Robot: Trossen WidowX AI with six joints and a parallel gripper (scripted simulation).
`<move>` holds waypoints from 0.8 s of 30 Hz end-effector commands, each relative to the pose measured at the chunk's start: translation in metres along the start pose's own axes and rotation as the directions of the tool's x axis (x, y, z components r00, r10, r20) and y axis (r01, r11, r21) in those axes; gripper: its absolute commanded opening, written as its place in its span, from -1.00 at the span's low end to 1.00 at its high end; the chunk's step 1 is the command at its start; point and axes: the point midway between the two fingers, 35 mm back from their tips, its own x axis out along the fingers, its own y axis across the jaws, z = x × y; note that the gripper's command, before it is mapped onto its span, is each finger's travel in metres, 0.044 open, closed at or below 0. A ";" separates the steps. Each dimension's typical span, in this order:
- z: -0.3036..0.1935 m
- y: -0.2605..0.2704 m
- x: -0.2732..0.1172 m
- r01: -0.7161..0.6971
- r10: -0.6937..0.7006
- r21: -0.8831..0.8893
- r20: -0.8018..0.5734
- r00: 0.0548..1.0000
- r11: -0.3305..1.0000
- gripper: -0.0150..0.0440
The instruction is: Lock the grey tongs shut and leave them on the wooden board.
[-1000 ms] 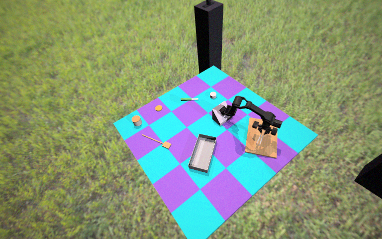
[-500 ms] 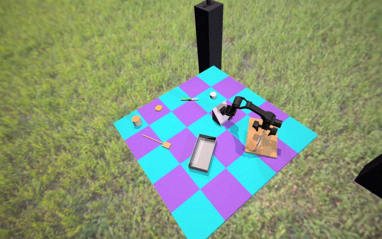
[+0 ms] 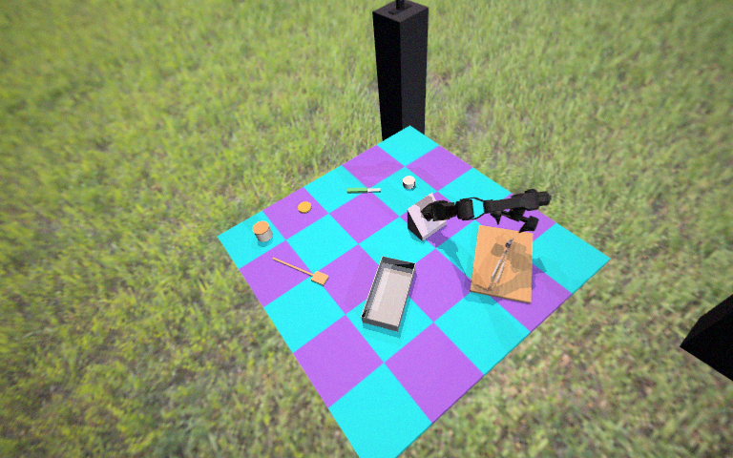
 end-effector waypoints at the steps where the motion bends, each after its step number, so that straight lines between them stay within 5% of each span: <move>1: 0.021 0.008 -0.023 0.039 -0.039 -0.019 -0.014 0.999 0.999 1.00; 9: 0.040 0.018 -0.051 0.105 -0.105 -0.046 -0.004 0.994 0.993 1.00; 14: 0.034 0.018 -0.083 0.148 -0.134 -0.094 0.147 0.980 0.984 1.00; 24: 0.033 0.018 -0.085 0.152 -0.136 -0.097 0.159 0.978 0.984 1.00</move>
